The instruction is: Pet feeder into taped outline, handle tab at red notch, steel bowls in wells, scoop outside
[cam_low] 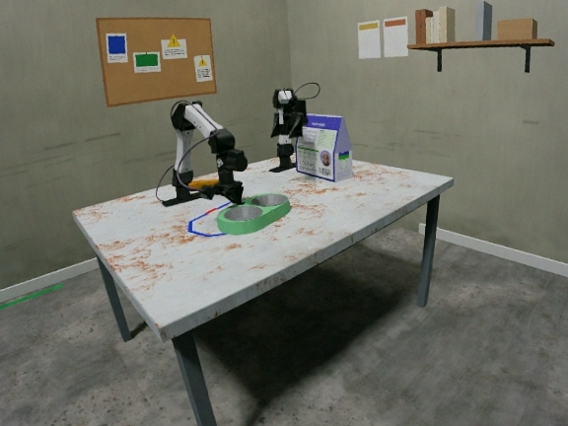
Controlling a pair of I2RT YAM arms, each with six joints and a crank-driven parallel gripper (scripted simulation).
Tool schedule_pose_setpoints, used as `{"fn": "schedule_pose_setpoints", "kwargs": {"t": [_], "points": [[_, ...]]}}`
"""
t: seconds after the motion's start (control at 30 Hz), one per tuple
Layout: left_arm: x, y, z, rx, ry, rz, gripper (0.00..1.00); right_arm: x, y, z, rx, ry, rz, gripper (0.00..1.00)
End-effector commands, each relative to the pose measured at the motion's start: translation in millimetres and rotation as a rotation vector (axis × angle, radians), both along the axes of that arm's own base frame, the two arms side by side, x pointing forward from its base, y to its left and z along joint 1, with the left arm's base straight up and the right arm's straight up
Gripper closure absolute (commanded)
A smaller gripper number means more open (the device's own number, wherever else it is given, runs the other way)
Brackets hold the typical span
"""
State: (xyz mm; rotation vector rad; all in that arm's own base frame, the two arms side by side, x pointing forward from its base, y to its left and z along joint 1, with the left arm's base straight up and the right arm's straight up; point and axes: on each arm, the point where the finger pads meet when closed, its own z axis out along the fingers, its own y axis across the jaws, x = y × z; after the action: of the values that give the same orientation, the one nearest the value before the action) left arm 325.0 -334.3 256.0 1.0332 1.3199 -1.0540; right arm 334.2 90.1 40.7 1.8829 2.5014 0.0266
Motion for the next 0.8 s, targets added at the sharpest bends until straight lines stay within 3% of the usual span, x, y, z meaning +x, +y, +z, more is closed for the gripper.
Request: {"fn": "schedule_pose_setpoints", "kwargs": {"t": [0.0,0.27,0.77], "points": [[-1,-2,-2,0.002,0.001,-0.008,0.0,-12,-9,5,-0.005,0.002,0.008,0.88],[-1,-2,-2,0.002,0.001,-0.008,0.0,-29,-20,5,-0.006,0.004,0.021,0.88],[-1,-2,-2,0.002,0.001,-0.008,0.0,-29,-20,5,-0.006,0.005,0.014,0.88]]}}
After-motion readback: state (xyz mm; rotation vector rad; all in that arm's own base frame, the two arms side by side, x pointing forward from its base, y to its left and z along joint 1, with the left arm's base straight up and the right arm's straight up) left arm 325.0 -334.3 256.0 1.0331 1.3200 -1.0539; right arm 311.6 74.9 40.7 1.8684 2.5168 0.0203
